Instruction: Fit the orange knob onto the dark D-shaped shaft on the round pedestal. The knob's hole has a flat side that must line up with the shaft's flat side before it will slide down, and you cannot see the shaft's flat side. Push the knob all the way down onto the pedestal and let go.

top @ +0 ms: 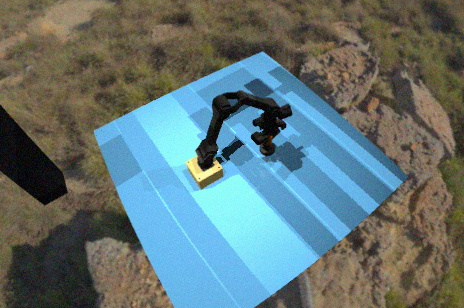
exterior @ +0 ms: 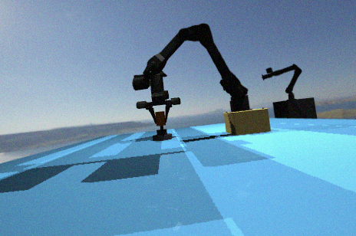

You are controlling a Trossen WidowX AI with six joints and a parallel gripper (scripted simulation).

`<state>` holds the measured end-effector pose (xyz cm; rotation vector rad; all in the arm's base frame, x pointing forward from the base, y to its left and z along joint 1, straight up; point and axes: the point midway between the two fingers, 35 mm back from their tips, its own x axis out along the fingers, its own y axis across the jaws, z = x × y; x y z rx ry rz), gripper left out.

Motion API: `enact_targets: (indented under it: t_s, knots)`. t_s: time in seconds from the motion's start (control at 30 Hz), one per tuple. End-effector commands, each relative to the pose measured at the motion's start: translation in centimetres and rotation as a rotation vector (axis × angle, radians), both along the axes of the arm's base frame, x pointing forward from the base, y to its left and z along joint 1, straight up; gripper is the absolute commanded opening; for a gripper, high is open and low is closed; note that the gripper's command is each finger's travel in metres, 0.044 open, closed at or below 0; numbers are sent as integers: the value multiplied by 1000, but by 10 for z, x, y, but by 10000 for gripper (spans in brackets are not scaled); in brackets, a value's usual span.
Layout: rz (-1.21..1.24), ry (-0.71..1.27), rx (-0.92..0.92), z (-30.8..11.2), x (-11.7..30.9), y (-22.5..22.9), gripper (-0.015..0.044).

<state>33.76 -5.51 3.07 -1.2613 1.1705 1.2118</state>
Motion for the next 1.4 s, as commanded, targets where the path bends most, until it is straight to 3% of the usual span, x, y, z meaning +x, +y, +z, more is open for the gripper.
enact_targets:
  t_s: [0.0, 0.53, 0.77, 1.37]
  knots:
    - [6, -1, 3, -1, 1, 0, 0]
    - [15, -1, 3, 4, 0, 0, 0]
    - [215, 0, -4, 5, 2, 0, 0]
    - [215, 0, -4, -1, 0, 0, 0]
